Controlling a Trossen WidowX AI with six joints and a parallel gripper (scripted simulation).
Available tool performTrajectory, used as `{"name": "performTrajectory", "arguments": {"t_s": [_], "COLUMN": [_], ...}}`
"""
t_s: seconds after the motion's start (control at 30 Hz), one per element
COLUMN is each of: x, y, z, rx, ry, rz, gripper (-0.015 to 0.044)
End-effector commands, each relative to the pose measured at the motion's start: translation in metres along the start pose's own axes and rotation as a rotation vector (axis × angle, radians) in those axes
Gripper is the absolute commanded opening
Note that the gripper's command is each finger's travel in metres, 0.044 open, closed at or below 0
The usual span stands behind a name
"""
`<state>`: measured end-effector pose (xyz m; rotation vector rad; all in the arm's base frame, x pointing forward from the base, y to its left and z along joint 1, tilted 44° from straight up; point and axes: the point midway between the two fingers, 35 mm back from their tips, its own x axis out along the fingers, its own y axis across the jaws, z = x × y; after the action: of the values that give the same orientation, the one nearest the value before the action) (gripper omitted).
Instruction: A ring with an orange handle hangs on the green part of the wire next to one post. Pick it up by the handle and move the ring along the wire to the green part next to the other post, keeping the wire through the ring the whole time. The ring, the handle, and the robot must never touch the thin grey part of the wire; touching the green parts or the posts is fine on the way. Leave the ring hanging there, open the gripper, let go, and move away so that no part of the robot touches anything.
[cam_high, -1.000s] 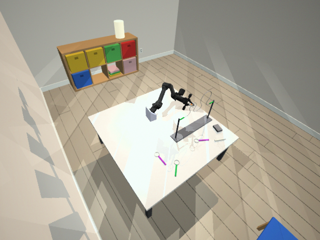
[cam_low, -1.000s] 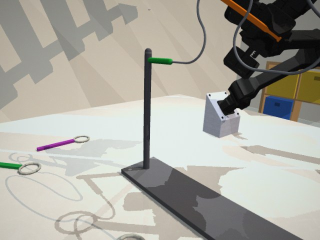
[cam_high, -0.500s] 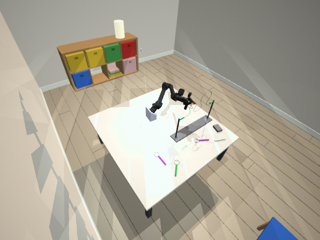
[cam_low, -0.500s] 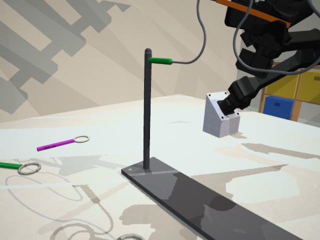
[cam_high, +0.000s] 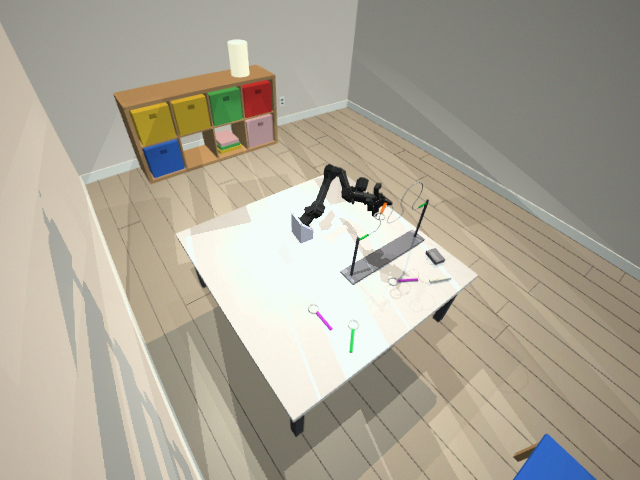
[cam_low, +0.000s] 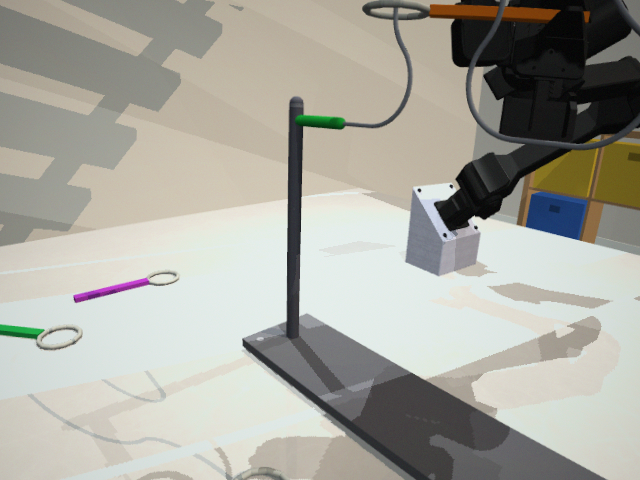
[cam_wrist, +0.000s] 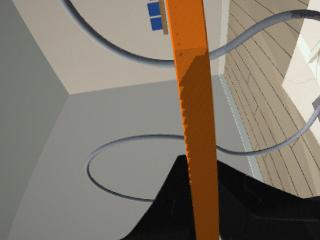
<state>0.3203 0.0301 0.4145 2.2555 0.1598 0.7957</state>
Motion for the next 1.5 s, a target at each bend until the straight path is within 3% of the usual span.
{"name": "performTrajectory", "arguments": {"t_s": [0.0,0.77,1.47], "x": [0.0,0.001,0.005], "y": [0.005,0.025,-0.007], "z": [0.001,0.004,-0.011], "rx": [0.068,0.408,0.284], "ry": [-0.012,-0.052,-0.032], "rz": [0.041,0.234,0.165], "gripper": [-0.015,-0.015,-0.015]}}
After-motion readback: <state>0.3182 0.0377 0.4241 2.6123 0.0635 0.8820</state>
